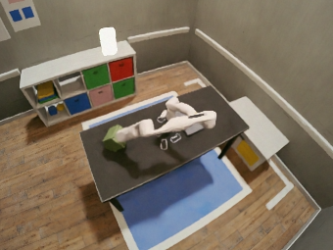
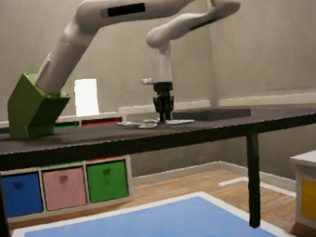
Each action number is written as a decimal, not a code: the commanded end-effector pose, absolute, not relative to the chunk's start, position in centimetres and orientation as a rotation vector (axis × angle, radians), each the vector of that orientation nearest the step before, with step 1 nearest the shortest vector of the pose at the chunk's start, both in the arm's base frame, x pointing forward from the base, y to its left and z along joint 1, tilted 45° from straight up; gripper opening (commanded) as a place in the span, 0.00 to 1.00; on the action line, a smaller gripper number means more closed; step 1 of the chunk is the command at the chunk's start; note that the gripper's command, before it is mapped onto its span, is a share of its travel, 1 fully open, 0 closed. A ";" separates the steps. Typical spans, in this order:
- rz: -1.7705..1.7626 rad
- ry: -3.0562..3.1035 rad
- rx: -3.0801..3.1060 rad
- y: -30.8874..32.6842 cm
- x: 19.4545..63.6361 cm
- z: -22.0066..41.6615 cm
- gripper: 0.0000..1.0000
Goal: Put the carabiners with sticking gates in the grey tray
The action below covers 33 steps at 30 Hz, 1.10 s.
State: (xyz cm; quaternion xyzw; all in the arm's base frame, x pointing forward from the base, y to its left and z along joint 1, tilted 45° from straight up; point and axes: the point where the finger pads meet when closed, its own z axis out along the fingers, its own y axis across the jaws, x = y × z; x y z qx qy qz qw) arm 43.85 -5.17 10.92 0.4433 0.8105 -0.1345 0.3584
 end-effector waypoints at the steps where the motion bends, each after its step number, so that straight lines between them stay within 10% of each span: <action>1: -0.346 2.090 1.143 -5.1 43.9 10.9 0.51; 24: -0.346 2.090 1.143 -5.1 43.9 11.0 0.51; 25: -0.346 2.090 1.143 -5.1 43.9 11.0 1.00; 33: -0.346 2.090 1.143 -5.1 43.9 11.0 1.00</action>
